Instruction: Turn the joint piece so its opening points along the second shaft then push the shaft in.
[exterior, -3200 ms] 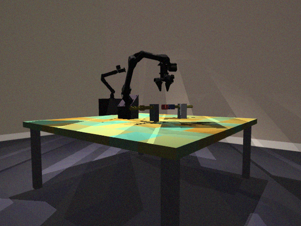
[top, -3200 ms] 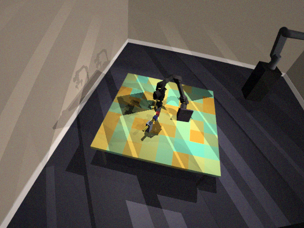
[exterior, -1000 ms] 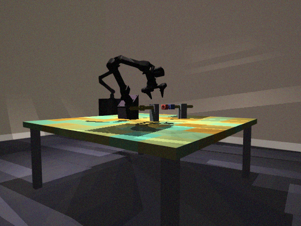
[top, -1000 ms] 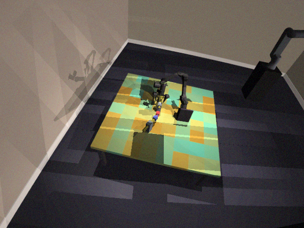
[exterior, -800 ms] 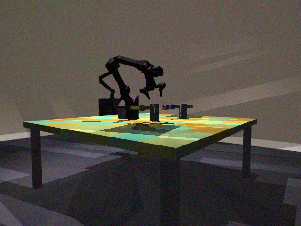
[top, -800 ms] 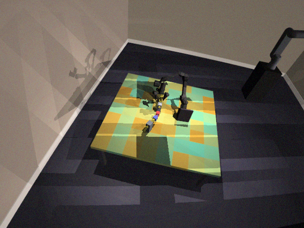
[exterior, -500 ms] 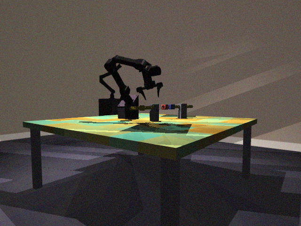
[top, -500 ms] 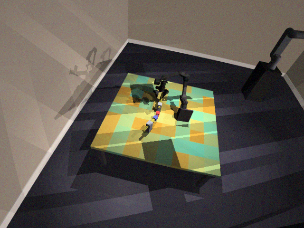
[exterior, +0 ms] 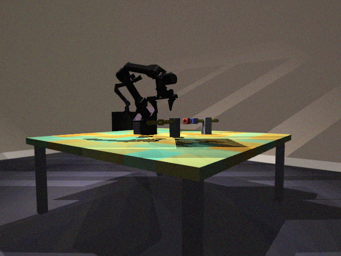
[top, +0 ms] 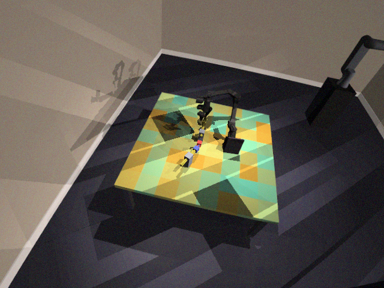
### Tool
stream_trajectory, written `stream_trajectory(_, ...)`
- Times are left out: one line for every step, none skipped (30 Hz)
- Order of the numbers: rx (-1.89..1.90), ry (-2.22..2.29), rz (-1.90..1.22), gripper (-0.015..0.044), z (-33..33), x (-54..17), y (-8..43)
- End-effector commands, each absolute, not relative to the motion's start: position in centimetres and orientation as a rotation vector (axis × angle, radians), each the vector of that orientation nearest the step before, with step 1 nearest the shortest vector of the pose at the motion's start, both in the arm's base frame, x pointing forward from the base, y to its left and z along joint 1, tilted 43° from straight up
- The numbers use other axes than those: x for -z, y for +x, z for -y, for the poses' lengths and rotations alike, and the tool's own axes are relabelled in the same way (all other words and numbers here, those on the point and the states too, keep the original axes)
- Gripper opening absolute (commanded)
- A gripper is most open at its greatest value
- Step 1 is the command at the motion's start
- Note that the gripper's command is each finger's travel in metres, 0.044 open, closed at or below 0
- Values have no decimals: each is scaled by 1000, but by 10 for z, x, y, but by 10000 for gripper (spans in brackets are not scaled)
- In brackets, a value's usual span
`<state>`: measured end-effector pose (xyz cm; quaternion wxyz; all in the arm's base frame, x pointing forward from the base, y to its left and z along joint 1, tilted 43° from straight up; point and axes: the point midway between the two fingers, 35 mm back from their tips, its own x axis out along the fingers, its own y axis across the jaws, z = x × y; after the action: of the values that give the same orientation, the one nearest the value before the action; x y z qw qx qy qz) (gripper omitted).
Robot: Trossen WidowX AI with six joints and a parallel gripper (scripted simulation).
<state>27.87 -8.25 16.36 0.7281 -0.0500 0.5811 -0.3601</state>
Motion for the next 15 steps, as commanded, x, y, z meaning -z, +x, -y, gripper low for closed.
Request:
stream_trajectory(750,-246,-1324,440,96,-179,273)
stream_trajectory(739,-280,-1336,440,100,-182,271)
stream_trajectory(728,-313,-1348,440,103,-186,270)
stream_trajectory(716,-347,-1361,440,106,-189,268)
stream_trajectory(705,-381,-1374,440,109,-193,267)
stream_trajectory(693,-414,-1387,440,112,-196,265)
stream_trajectory(683,-442,-1398,440,114,-199,264)
stream_trajectory(673,-470,-1410,440,117,-202,262)
stream_trajectory(663,-496,-1421,440,119,-204,261)
stream_trajectory(656,-515,-1429,440,121,-206,260)
stream_trajectory(652,-527,-1434,440,122,-208,259)
stream_trajectory(651,-530,-1436,440,122,-208,259)
stream_trajectory(651,-530,-1436,440,122,-208,259)
stream_trajectory(651,-530,-1436,440,122,-208,259)
stream_trajectory(651,-530,-1436,440,122,-208,259)
